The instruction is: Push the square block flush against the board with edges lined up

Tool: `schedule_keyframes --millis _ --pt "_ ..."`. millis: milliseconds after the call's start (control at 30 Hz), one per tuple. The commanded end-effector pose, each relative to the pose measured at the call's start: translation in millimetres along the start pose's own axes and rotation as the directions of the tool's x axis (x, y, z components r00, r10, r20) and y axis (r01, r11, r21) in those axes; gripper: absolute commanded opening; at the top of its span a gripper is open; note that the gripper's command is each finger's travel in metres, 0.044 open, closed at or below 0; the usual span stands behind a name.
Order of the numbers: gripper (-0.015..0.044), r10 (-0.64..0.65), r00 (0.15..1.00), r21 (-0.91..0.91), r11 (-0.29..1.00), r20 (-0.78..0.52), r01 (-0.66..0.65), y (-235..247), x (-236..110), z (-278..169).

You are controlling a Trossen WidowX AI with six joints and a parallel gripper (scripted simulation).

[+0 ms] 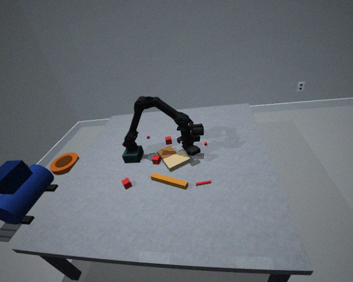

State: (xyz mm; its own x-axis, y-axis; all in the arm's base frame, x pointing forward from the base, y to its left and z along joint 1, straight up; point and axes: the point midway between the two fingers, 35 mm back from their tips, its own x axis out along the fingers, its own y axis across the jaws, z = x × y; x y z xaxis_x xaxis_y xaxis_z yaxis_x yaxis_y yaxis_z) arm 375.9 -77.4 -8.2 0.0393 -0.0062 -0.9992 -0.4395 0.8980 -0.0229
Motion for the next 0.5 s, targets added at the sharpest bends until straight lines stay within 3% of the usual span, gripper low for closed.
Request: schedule_keyframes --millis 0,467 --pt "0.0000 0.004 1.000 0.003 1.000 -0.010 -0.004 0 3 6" --pt "0.0000 0.004 1.000 0.003 1.000 -0.008 -0.004 0 3 29"
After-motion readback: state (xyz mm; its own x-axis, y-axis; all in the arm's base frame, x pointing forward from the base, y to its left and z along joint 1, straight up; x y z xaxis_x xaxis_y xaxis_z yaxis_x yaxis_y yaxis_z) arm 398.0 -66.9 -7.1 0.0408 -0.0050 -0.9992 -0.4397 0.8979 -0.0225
